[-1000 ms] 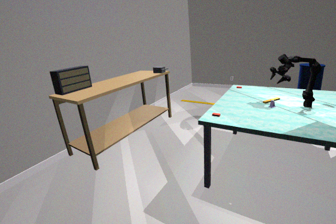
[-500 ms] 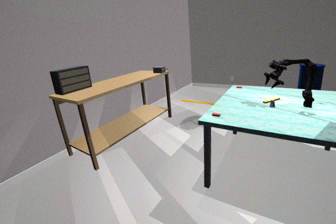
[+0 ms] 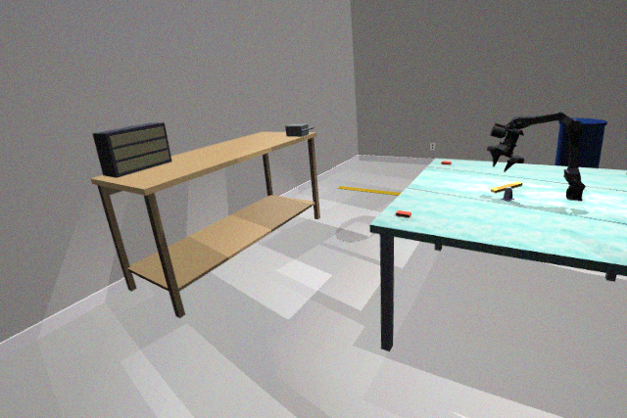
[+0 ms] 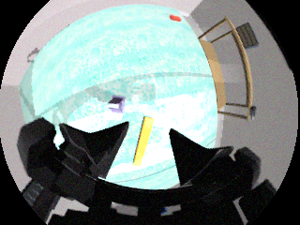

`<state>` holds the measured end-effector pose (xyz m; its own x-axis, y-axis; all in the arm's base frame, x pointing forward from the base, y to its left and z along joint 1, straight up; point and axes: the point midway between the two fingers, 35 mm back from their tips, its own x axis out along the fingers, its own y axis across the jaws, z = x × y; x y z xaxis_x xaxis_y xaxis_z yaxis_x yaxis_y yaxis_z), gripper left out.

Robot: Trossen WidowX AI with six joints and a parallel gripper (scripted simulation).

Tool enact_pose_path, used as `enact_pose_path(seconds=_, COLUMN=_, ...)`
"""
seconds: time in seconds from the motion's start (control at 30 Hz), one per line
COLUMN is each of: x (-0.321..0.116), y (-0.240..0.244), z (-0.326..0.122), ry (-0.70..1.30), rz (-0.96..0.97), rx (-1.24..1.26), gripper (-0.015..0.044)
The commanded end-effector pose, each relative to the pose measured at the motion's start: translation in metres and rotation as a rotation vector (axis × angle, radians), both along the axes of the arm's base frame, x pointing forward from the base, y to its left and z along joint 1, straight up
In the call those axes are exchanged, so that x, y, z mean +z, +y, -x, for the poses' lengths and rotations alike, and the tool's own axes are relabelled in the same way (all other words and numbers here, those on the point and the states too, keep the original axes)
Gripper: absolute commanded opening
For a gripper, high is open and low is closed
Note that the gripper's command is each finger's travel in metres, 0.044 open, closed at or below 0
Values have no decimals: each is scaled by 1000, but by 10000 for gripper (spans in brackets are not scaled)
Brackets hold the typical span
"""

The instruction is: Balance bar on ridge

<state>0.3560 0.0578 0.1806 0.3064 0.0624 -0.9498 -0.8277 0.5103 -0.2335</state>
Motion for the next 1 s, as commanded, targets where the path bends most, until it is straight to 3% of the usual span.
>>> enact_pose_path(seconds=0.0, x=-15, y=-21, z=1, ry=62, rz=24, rx=-24, gripper=315)
enact_pose_path(seconds=0.47, x=-60, y=-92, z=16, ry=282, rz=48, rx=-107, gripper=315)
enact_pose_path(seconds=0.97, x=-106, y=-93, z=15, ry=285, rz=48, rx=-108, gripper=315)
